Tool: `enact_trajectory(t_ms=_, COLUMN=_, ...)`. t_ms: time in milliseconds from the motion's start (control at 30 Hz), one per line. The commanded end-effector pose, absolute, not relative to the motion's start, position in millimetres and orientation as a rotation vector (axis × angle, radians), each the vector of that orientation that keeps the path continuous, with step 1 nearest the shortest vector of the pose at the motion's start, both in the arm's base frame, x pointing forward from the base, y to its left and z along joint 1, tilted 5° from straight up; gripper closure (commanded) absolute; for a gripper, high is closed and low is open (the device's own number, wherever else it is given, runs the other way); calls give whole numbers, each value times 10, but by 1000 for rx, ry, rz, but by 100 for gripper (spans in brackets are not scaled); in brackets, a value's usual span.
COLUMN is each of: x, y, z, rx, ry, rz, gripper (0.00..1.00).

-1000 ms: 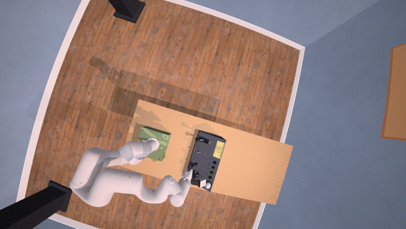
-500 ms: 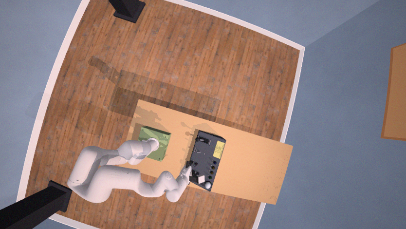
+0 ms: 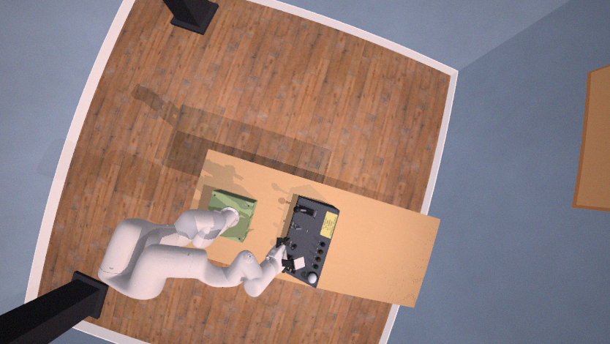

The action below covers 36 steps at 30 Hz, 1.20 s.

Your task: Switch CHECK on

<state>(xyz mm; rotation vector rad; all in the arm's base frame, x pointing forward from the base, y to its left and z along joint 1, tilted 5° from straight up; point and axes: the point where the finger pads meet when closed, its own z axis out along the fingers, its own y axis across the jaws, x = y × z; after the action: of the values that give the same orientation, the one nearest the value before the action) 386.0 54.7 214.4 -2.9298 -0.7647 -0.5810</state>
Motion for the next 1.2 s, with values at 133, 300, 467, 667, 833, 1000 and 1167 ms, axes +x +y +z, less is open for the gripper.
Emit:
enact_trajectory(t_ms=133, x=3785, y=700, z=2088, rx=-2845, ry=-924, rz=-719, gripper=0)
enact_trajectory(t_ms=300, x=3785, y=700, z=2088, rx=-2845, ry=-924, rz=-719, gripper=0)
enact_trajectory(t_ms=467, x=3785, y=700, z=2088, rx=-2845, ry=-924, rz=-719, gripper=0)
enact_trajectory(t_ms=667, x=3688, y=839, z=2027, rx=-2760, ry=-1055, rz=-835, gripper=0)
enact_trajectory(t_ms=833, x=3688, y=839, z=2027, rx=-2760, ry=-1055, rz=-835, gripper=0)
enact_trajectory(t_ms=1000, x=3688, y=839, z=2027, rx=-2760, ry=-1055, rz=-835, gripper=0)
enact_trajectory(t_ms=1167, x=3638, y=904, z=2001, rx=-2720, ry=-1111, rz=-886, gripper=0)
